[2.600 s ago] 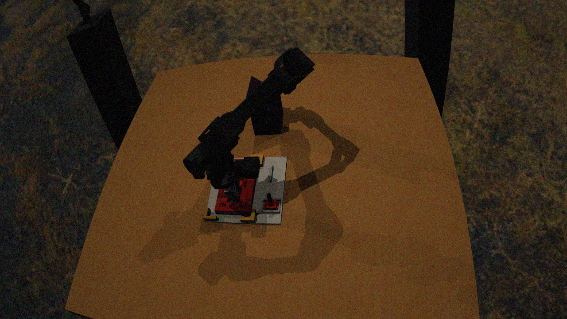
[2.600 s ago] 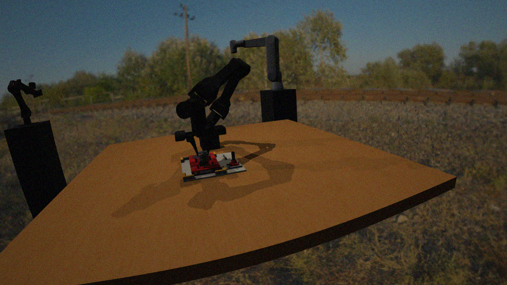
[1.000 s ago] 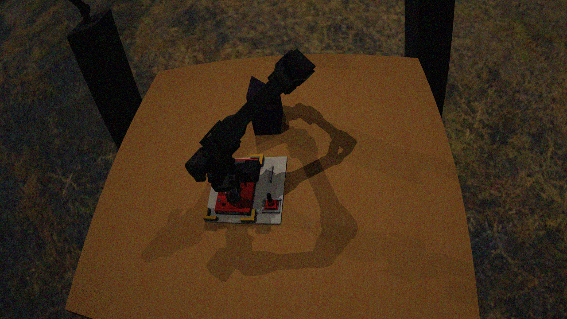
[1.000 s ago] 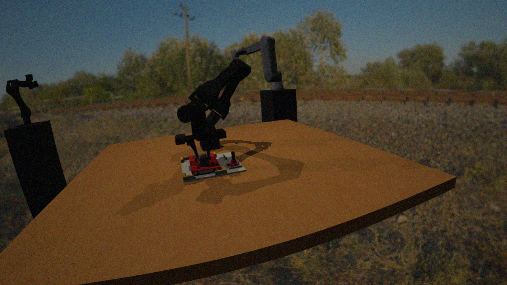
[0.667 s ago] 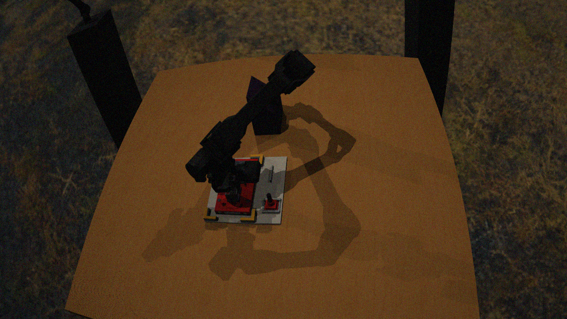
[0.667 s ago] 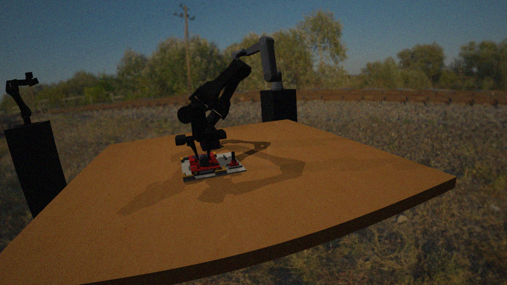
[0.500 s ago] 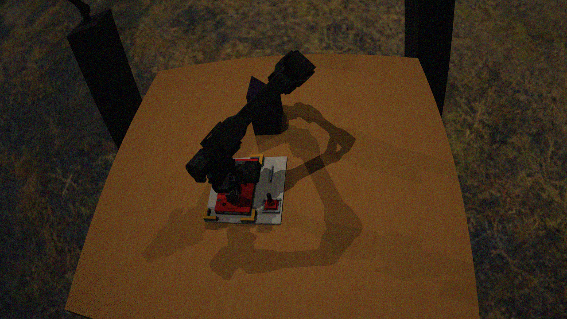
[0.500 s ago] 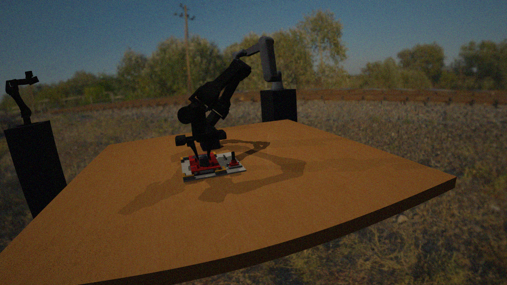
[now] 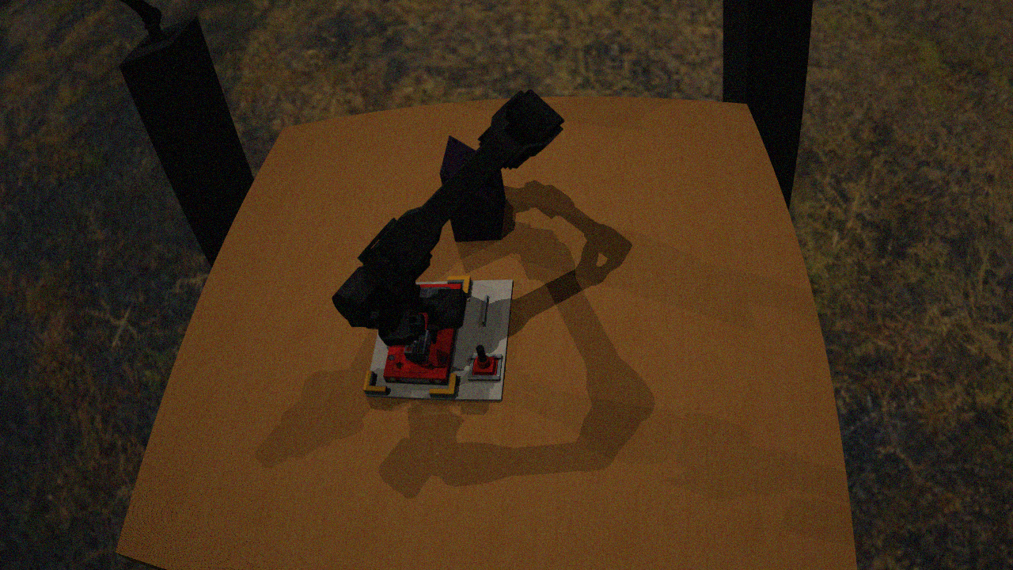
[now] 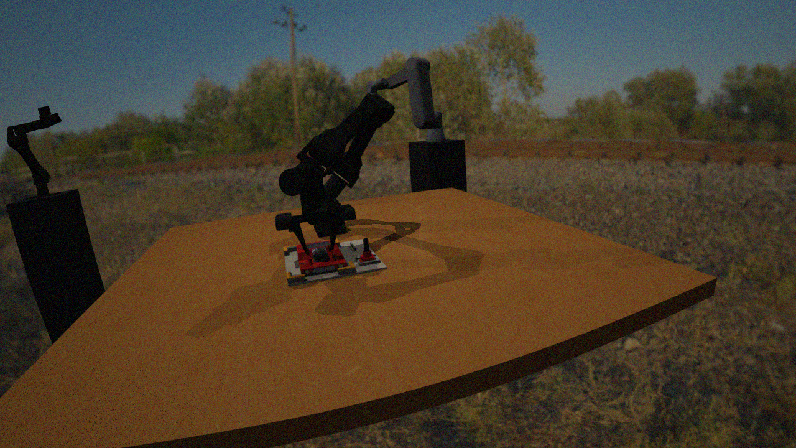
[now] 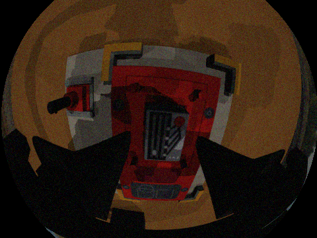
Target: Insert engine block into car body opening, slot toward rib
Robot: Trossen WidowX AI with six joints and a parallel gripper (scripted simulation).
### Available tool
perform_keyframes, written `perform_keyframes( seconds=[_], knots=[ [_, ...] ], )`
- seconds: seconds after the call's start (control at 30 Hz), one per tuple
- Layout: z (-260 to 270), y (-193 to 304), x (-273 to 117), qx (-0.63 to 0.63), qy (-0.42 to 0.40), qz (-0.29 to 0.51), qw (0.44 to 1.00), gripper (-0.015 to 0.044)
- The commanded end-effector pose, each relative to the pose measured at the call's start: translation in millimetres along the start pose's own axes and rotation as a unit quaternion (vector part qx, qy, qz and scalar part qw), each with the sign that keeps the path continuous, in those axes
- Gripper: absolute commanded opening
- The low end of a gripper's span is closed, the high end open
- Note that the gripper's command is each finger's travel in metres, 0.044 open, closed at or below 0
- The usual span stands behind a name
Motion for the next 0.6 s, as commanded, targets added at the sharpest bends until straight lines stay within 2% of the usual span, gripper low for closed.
perform_keyframes(
  seconds=[0.0, 0.07, 0.4, 0.57],
  knots=[
    [0, 0, 0, 0.0, 0.0, 0.0, 1.0, 0.0394],
    [0, 0, 0, 0.0, 0.0, 0.0, 1.0, 0.044],
    [0, 0, 0, 0.0, 0.0, 0.0, 1.0, 0.044],
    [-1, -1, -14, 0.003, -0.001, -0.001, 1.0, 0.044]
  ],
)
Point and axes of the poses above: the point midway between the two fingers, 35 mm back from their tips, its own x axis out along the fingers, its own z axis across the jaws, y = z × x, the point moved 7 cm from there along -x, back along the fingers, and after that the axes turned 1 degree about x, right-handed, at the moved point
